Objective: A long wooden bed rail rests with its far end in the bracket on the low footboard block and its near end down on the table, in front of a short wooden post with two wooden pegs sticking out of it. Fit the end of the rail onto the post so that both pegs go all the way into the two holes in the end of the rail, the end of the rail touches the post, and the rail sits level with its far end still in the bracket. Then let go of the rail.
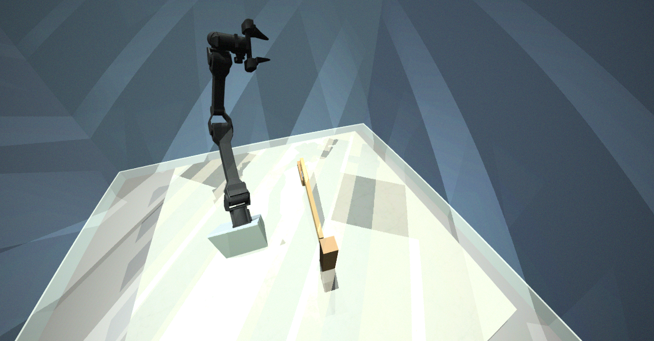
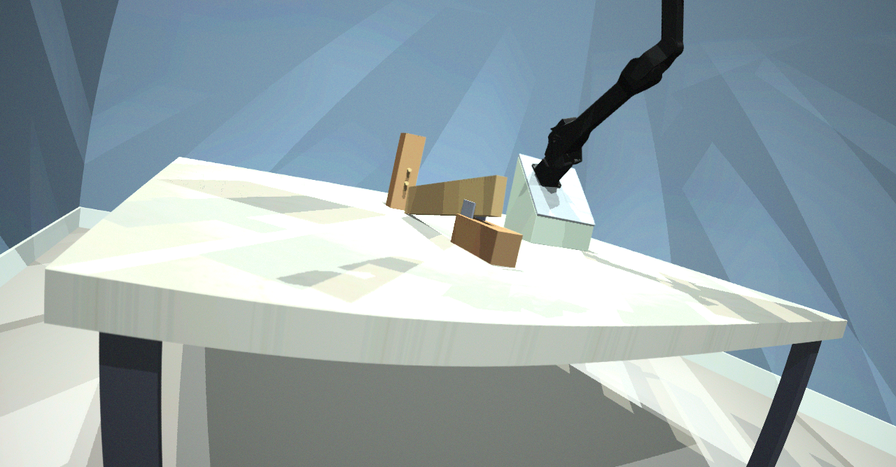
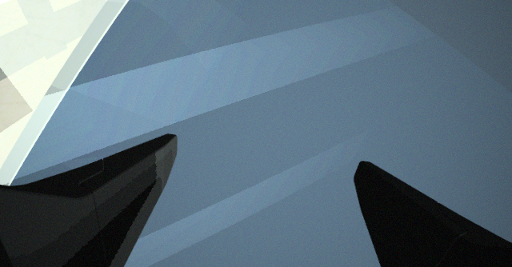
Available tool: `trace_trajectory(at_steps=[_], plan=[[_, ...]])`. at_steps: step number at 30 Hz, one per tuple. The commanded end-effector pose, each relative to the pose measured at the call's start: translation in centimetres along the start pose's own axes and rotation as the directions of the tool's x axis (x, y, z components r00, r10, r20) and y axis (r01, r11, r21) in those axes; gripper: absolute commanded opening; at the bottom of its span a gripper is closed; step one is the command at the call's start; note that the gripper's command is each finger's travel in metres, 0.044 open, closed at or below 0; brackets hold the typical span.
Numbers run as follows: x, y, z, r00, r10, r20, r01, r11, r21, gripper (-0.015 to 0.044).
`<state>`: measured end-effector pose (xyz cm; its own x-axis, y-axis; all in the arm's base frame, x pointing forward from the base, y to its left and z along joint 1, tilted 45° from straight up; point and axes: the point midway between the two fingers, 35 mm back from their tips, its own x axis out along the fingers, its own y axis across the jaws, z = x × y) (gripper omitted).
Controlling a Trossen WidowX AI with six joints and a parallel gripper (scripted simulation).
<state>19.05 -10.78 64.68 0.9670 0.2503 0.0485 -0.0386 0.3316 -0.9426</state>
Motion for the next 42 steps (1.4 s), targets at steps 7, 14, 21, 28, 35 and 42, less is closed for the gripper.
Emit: trace_trajectory(at_steps=[7,14,21,28,35,42], plan=[[2.0,0.5,-6.2,0.999,-0.046,0.006,0.044,0.981,0.187,0.044],[5.9,3.6,-14.5,0.999,-0.043,-0.013,0.045,0.968,0.247,0.044],[10.0,11.0,-23.0,0.996,0.053,-0.067,-0.025,0.928,0.373,0.044],[13.6,21.3,-28.8,0.971,0.219,-0.093,-0.149,0.865,0.48,0.044],[15.6,33.1,-31.1,0.902,0.427,-0.066,-0.309,0.744,0.593,0.044],[15.7,43.9,-30.4,0.787,0.617,0.01,-0.472,0.591,0.654,0.044]])
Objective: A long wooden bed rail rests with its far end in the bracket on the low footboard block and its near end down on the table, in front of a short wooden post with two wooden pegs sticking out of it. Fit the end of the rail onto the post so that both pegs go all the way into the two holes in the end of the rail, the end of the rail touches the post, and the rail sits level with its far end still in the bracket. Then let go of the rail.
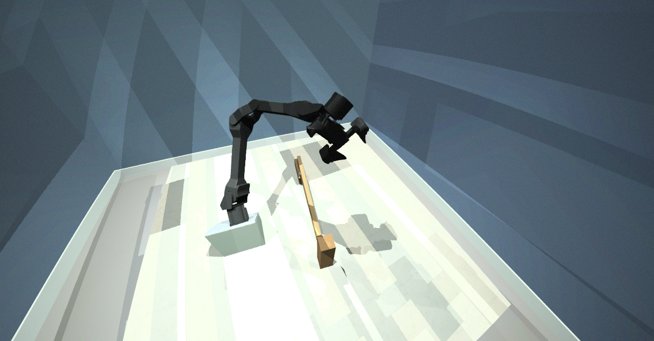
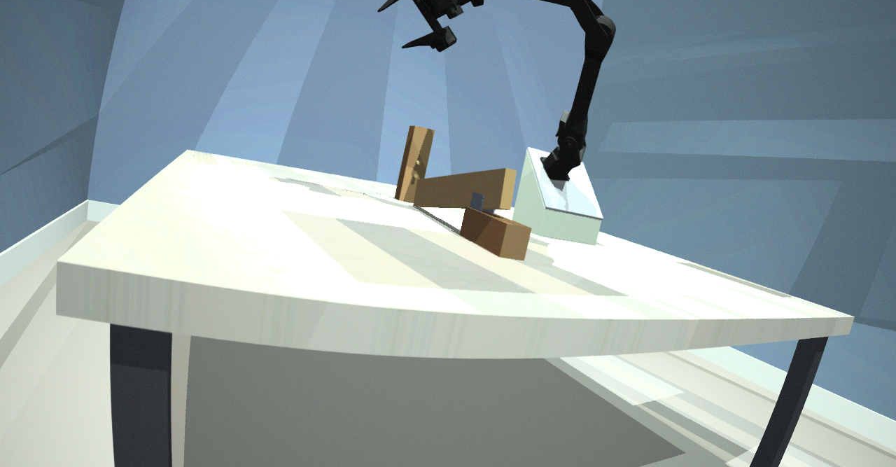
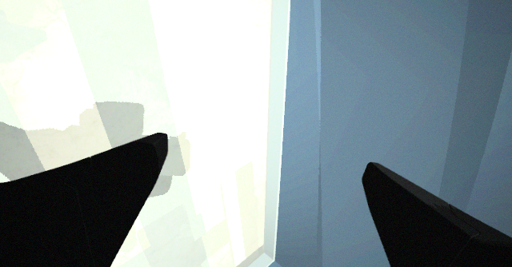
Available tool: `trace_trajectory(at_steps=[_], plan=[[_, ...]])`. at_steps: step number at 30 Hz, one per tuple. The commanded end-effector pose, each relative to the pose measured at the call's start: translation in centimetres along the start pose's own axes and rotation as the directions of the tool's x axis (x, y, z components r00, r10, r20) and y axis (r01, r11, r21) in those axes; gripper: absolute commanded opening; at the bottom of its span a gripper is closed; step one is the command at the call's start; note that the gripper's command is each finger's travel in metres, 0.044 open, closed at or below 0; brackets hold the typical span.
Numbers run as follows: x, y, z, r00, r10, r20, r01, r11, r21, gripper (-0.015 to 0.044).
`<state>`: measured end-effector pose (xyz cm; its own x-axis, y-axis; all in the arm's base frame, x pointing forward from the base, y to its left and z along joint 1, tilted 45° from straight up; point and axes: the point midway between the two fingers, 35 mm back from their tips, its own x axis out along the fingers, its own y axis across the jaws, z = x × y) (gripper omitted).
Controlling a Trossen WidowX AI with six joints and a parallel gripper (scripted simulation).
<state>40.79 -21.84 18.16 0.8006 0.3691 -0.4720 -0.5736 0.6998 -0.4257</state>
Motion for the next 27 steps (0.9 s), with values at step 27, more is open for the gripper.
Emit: trace_trajectory(at_steps=[27], plan=[[6.8,28.2,-9.0,0.7,0.706,-0.107,-0.709,0.705,0.015,0.044]])
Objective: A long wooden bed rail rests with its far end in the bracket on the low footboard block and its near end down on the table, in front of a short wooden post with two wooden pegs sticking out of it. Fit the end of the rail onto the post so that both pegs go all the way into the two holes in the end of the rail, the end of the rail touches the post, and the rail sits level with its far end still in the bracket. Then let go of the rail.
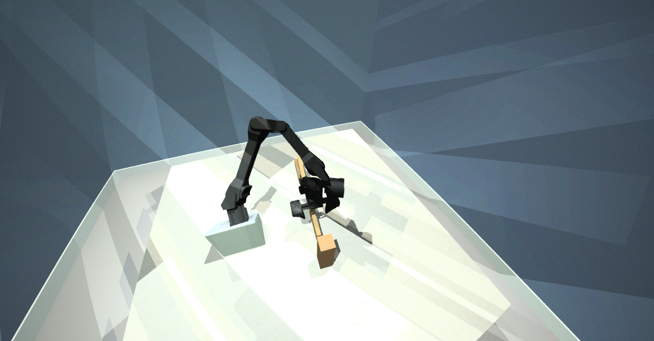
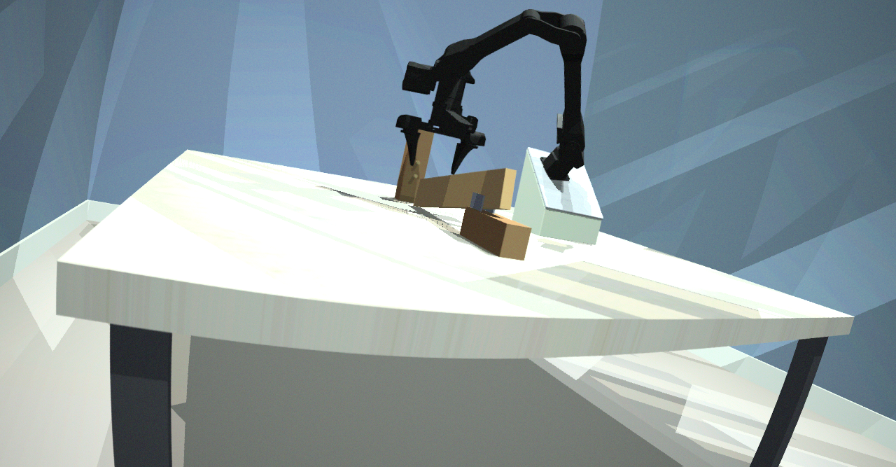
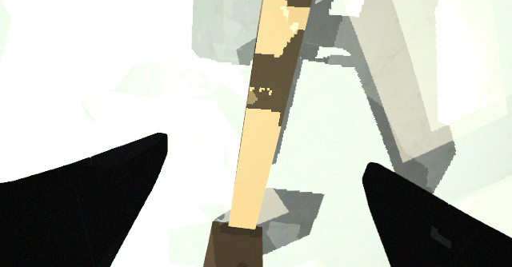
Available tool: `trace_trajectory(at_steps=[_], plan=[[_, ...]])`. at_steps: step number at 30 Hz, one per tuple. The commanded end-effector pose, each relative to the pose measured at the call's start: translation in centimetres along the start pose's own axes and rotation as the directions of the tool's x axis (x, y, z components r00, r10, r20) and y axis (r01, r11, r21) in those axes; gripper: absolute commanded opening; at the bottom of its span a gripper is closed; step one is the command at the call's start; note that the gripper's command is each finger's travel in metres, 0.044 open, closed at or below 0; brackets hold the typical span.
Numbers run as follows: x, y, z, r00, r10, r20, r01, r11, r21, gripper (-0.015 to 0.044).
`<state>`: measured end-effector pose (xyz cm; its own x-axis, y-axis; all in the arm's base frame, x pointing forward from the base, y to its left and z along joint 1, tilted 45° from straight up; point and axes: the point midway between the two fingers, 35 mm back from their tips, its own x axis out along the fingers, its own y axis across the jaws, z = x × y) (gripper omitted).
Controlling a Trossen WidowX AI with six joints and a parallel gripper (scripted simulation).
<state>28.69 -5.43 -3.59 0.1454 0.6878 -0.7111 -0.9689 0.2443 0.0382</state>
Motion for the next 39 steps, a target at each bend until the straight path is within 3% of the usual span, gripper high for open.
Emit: trace_trajectory(at_steps=[1,39], plan=[[0.7,0.2,-0.1,1.0,0.008,-0.004,-0.008,1.0,0.003,0.044],[6.7,0.4,0.1,1.0,0.008,0.0,-0.008,1.0,0.003,0.044]])
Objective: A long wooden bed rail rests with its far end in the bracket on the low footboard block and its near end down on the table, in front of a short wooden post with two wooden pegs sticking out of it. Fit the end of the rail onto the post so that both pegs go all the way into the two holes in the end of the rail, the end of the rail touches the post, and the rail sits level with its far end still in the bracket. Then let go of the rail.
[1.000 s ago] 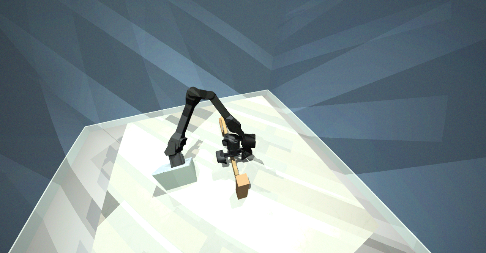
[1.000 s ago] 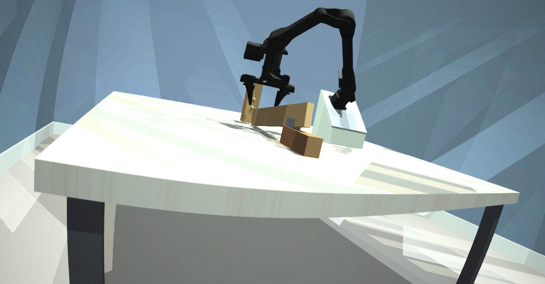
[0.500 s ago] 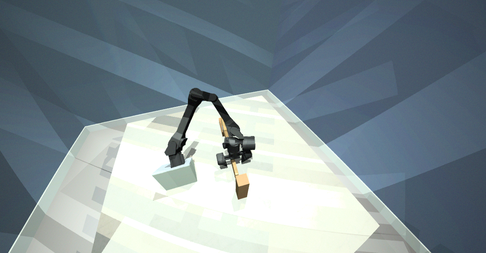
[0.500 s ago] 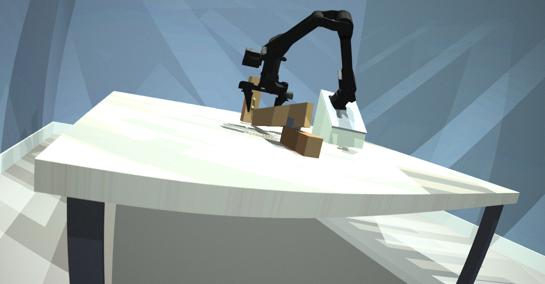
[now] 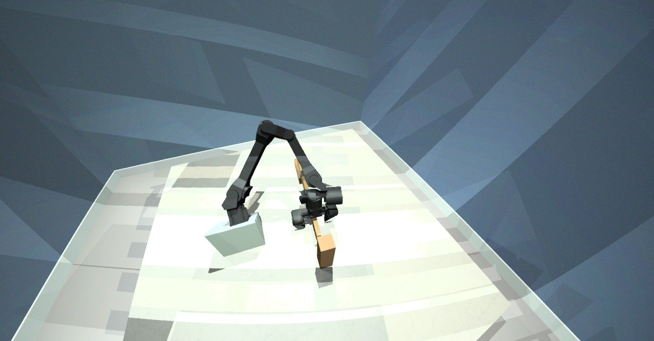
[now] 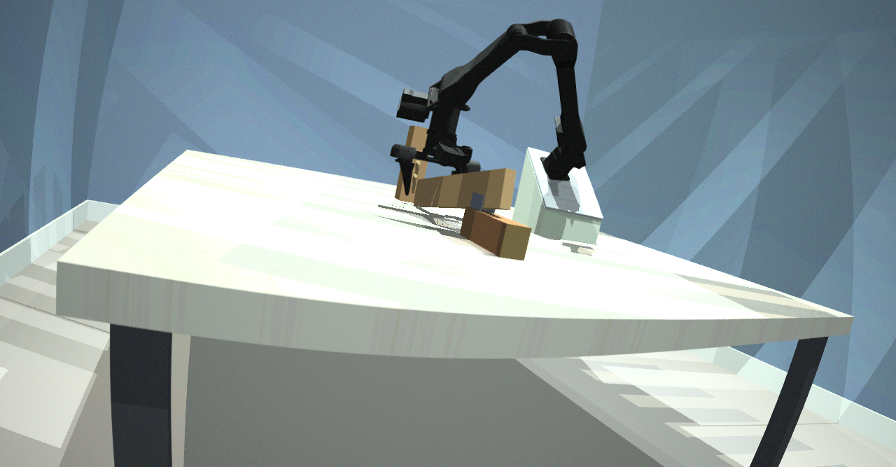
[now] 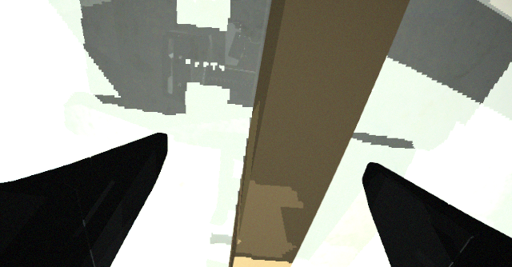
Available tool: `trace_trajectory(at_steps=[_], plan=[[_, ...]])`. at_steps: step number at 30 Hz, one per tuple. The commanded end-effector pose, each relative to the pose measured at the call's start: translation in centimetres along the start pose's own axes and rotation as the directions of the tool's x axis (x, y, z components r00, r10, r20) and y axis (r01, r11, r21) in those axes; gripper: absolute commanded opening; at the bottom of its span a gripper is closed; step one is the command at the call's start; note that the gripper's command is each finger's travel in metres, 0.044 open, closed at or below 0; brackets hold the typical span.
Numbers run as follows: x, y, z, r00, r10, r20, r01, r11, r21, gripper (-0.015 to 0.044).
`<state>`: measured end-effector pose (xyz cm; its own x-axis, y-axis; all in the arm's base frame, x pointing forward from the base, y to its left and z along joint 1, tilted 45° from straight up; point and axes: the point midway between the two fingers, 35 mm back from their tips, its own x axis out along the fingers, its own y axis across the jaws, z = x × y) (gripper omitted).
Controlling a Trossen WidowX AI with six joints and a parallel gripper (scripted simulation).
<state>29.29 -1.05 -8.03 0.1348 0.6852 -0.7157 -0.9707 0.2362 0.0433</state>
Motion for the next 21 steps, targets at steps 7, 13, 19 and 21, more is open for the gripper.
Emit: trace_trajectory(at_steps=[7,13,19,21], plan=[[0.56,0.1,0.09,1.0,-0.001,0.007,0.001,1.0,0.006,0.0309],[0.56,0.1,0.09,1.0,-0.001,0.007,0.001,1.0,0.006,0.0151],[0.56,0.1,0.09,1.0,-0.001,0.007,0.001,1.0,0.006,0.0033],[0.56,0.1,0.09,1.0,-0.001,0.007,0.001,1.0,0.006,0.002]])
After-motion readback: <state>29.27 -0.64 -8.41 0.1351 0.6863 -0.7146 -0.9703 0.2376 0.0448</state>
